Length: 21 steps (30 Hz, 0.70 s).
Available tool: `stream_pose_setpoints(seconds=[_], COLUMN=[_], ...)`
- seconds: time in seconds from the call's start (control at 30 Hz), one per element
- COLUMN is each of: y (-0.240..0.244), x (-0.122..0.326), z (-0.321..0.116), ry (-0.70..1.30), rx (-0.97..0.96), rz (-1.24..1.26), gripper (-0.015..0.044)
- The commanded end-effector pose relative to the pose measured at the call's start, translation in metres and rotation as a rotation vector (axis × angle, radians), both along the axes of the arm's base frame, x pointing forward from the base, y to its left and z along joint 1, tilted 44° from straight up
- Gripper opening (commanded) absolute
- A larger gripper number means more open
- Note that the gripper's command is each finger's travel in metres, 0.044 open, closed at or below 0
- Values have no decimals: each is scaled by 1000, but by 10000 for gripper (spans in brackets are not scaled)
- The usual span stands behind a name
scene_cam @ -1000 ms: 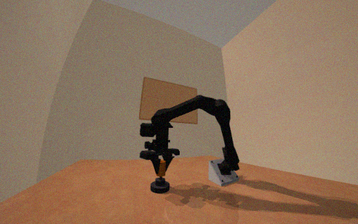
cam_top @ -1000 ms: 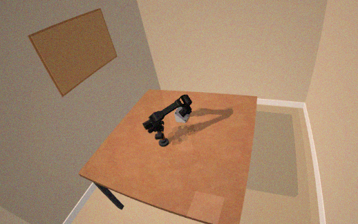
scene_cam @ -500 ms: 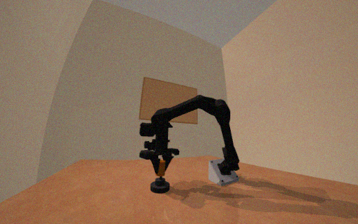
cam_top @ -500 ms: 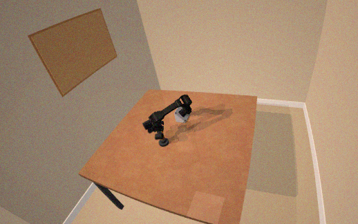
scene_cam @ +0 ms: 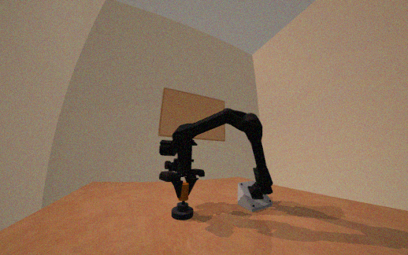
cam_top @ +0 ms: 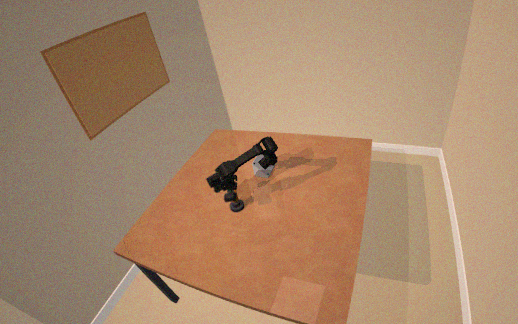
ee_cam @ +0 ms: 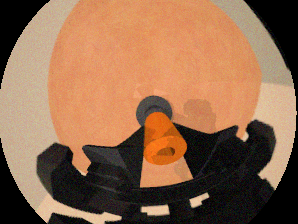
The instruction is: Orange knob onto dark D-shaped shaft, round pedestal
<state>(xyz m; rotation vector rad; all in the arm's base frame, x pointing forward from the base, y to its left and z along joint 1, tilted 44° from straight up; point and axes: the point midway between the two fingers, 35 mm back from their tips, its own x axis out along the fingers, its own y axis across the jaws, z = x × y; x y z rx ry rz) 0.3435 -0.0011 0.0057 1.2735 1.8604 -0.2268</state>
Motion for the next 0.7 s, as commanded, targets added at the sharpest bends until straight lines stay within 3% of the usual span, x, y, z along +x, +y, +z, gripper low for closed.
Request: stream_pose_setpoints(seconds=[0.0,0.67], y=[-2,0], x=[2,-1], z=[3,-2], ry=[-1,-1], rx=[-4,-4], rz=[-4,-4], gripper=[0,0])
